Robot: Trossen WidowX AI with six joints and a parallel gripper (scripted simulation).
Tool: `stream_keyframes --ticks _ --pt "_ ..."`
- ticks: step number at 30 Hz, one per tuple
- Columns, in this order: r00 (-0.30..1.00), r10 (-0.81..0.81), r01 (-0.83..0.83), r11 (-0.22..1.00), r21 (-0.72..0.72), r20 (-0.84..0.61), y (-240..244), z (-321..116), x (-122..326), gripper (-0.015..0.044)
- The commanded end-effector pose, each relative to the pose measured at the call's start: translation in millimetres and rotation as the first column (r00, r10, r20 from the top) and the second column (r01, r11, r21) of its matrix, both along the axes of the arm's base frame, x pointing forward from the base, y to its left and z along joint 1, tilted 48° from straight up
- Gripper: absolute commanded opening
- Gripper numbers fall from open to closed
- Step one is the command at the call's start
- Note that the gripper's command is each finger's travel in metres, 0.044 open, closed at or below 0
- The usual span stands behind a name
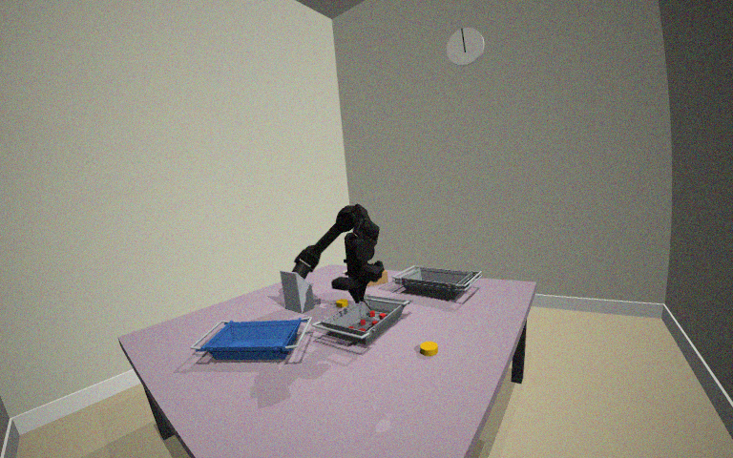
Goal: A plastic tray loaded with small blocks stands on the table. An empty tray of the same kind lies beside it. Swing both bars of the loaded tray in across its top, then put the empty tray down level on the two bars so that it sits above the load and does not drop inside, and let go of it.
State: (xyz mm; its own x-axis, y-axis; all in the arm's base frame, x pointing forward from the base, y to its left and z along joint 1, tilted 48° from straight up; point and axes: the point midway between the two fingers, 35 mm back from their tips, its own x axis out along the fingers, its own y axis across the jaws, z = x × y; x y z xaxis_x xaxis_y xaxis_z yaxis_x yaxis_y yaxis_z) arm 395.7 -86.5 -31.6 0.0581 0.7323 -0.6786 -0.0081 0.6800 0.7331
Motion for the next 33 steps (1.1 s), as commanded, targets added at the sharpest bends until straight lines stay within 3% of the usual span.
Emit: stream_keyframes --ticks 1,5,33 --pt "1.0 0.0 0.0 1.0 -0.003 0.012 -34.9 -55.6 -8.2 0.0082" --pt "1.0 0.001 -0.001 1.0 0.002 0.016 -53.6 -94.8 -19.8 0.0082" --pt "1.0 0.001 -0.001 1.0 0.005 0.017 -11.2 -128.6 -15.9 0.0082"
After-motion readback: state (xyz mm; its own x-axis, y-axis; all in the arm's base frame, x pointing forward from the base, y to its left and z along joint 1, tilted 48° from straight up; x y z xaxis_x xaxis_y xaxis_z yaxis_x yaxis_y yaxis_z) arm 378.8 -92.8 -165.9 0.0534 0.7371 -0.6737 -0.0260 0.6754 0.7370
